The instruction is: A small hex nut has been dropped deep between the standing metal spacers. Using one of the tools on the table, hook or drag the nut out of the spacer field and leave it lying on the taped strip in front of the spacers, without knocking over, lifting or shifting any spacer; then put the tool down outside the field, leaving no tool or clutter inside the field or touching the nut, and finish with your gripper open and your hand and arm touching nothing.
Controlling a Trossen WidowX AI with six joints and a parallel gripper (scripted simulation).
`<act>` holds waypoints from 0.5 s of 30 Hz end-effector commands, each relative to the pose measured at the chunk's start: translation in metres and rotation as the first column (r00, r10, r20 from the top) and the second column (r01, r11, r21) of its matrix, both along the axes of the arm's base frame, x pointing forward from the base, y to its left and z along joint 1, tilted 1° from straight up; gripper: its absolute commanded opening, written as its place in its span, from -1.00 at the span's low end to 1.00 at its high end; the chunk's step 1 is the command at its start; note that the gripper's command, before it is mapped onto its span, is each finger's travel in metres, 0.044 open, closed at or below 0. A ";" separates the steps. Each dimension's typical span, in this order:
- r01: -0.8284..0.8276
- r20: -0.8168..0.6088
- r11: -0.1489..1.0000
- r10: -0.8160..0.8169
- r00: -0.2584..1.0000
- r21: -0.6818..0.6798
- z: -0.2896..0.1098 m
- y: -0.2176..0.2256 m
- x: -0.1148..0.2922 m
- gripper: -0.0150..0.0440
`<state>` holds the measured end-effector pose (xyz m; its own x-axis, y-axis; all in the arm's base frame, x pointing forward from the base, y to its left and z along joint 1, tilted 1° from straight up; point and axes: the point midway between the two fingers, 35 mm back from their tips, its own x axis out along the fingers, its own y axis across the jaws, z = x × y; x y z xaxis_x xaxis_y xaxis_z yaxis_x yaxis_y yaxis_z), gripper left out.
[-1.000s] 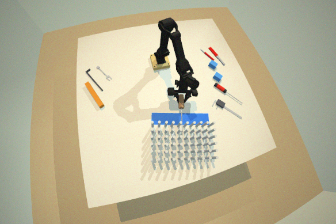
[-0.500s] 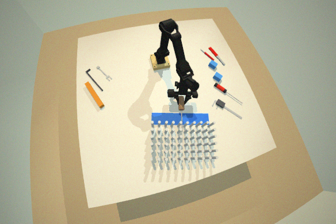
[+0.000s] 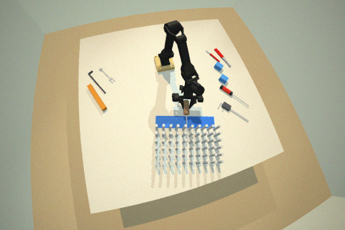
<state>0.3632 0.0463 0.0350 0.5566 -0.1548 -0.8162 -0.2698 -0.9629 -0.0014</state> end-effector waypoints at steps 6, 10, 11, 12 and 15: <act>-0.003 0.011 1.000 0.003 1.000 0.003 0.003 -0.001 0.010 -0.49; -0.003 0.011 1.000 0.003 1.000 0.003 0.003 -0.001 0.013 -0.49; -0.003 0.011 1.000 0.003 1.000 0.003 0.003 -0.001 0.014 -0.49; -0.003 0.011 1.000 0.003 1.000 0.003 0.003 -0.002 0.015 -0.49; -0.004 0.012 1.000 0.003 1.000 0.003 0.003 -0.002 0.017 -0.49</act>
<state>0.3737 0.0436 0.0356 0.5582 -0.1547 -0.8151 -0.2698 -0.9629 -0.0020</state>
